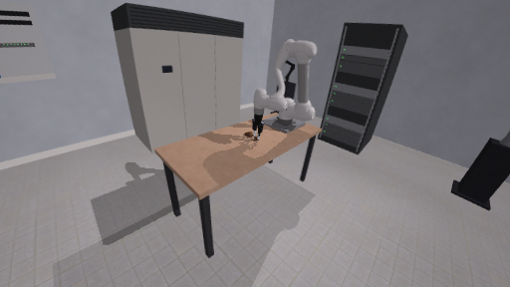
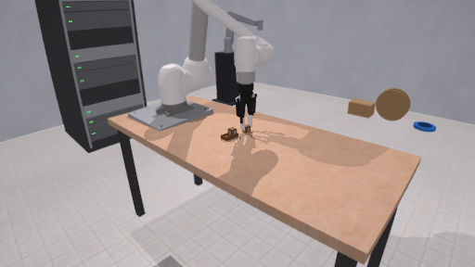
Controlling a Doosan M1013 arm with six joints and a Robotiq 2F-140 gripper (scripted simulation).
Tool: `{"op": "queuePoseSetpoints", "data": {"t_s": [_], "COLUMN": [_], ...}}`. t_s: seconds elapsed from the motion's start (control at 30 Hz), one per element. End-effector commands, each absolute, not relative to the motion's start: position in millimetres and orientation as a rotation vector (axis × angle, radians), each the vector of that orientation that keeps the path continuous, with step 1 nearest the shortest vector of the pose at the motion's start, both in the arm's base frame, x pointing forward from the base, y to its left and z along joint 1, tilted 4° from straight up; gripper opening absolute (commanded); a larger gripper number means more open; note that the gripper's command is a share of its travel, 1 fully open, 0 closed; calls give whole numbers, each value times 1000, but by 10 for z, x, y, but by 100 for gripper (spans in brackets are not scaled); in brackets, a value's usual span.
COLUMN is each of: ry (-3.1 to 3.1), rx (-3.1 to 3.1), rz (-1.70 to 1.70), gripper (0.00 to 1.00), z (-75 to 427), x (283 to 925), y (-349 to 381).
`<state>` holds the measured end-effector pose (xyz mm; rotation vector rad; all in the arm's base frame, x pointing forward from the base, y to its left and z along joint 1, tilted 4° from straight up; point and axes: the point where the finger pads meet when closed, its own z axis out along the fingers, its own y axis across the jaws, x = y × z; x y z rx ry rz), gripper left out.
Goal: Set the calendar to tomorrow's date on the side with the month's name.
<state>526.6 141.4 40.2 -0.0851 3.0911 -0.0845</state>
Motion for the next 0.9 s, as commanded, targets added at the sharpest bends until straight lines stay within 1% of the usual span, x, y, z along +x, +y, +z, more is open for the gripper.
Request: {"op": "queuePoseSetpoints", "data": {"t_s": [0.0,0.3,0.37,0.57,0.73,0.77,0.87], "ry": [3091,3091,3091,3091,3091,3091,3091], "rx": [-85,-85,-85,-85,-85,-85,-85], "rz": [-84,-84,-84,-84,-84,-84,-84], "gripper": [29,29,29,29,29,100,100], "z": [513,982,982,1203,1239,1239,1239], "x": [5261,5237,5237,5226,5225,5225,5225], "y": [1420,1445,1445,1457,1459,1459,1459]}}
